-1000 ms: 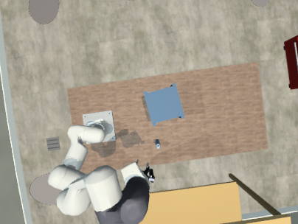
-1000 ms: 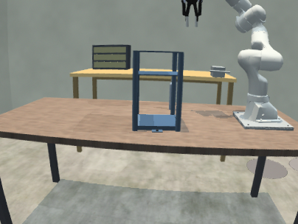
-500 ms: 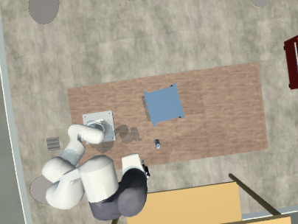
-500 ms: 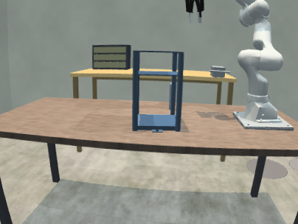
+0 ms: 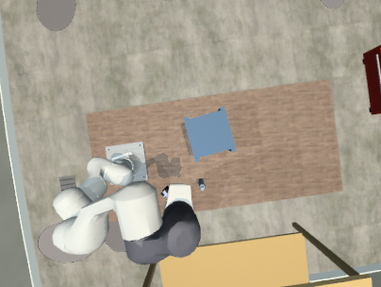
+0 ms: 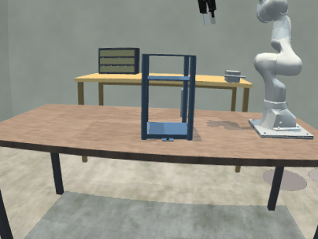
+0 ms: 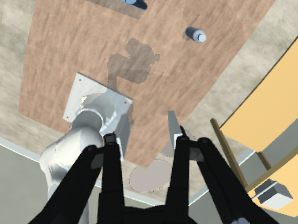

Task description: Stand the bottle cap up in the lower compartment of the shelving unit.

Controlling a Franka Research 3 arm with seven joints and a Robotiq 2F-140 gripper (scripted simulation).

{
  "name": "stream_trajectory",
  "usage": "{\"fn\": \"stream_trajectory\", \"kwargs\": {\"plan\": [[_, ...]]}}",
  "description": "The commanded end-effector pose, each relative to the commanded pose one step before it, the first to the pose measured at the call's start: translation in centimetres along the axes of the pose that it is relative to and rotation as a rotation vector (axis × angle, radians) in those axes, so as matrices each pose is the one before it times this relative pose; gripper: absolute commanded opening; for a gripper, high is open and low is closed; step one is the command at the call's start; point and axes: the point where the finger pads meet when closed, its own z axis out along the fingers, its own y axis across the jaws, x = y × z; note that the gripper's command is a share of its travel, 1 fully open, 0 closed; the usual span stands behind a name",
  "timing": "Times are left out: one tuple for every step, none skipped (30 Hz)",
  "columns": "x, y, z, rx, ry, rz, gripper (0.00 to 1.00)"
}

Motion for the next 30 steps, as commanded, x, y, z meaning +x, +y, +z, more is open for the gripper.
{"fn": "stream_trajectory", "kwargs": {"plan": [[0.975,-0.991,0.274,0.03989,-0.00616,0.16255,0.35],[0.235,-0.186,0.132,0.00707,-0.00588,0.01922,0.35],[0.241,-0.182,0.142,0.00731,-0.00607,0.01938,0.35],[0.247,-0.178,0.153,0.00756,-0.00627,0.01955,0.35],[0.254,-0.174,0.164,0.00783,-0.00648,0.01972,0.35],[0.261,-0.169,0.175,0.00809,-0.00669,0.01989,0.35],[0.000,0.000,0.000,0.00000,0.00000,0.00000,0.35],[0.000,0.000,0.000,0.00000,0.00000,0.00000,0.35],[0.671,-0.387,0.474,0.02099,-0.01730,0.04943,0.35],[0.254,-0.136,0.188,0.00807,-0.00665,0.01827,0.35],[0.308,-0.154,0.232,0.00983,-0.00810,0.02174,0.35],[0.315,-0.147,0.242,0.01013,-0.00834,0.02186,0.35],[0.321,-0.139,0.250,0.01040,-0.00856,0.02189,0.35],[0.327,-0.132,0.258,0.01067,-0.00878,0.02192,0.35],[0.335,-0.124,0.266,0.01098,-0.00904,0.02204,0.35],[0.344,-0.117,0.275,0.01135,-0.00935,0.02224,0.35],[0.354,-0.110,0.284,0.01176,-0.00969,0.02251,0.35],[0.366,-0.102,0.294,0.01221,-0.01008,0.02284,0.35],[0.378,-0.095,0.303,0.01270,-0.01050,0.02321,0.35],[0.392,-0.087,0.312,0.01323,-0.01095,0.02360,0.35],[0.405,-0.078,0.320,0.01376,-0.01140,0.02398,0.35],[0.419,-0.069,0.326,0.01428,-0.01187,0.02432,0.35],[0.431,-0.060,0.331,0.01479,-0.01231,0.02458,0.35],[0.000,0.000,0.000,0.00000,0.00000,0.00000,0.35],[0.000,0.000,0.000,0.00000,0.00000,0.00000,0.35],[1.041,-0.091,0.786,0.03624,-0.03029,0.05790,0.35],[0.366,-0.022,0.261,0.01276,-0.01071,0.01965,0.35],[0.461,-0.018,0.321,0.01616,-0.01361,0.02438,0.35],[0.470,-0.008,0.316,0.01658,-0.01400,0.02444,0.35],[0.465,0.001,0.301,0.01647,-0.01396,0.02374,0.35]]}}
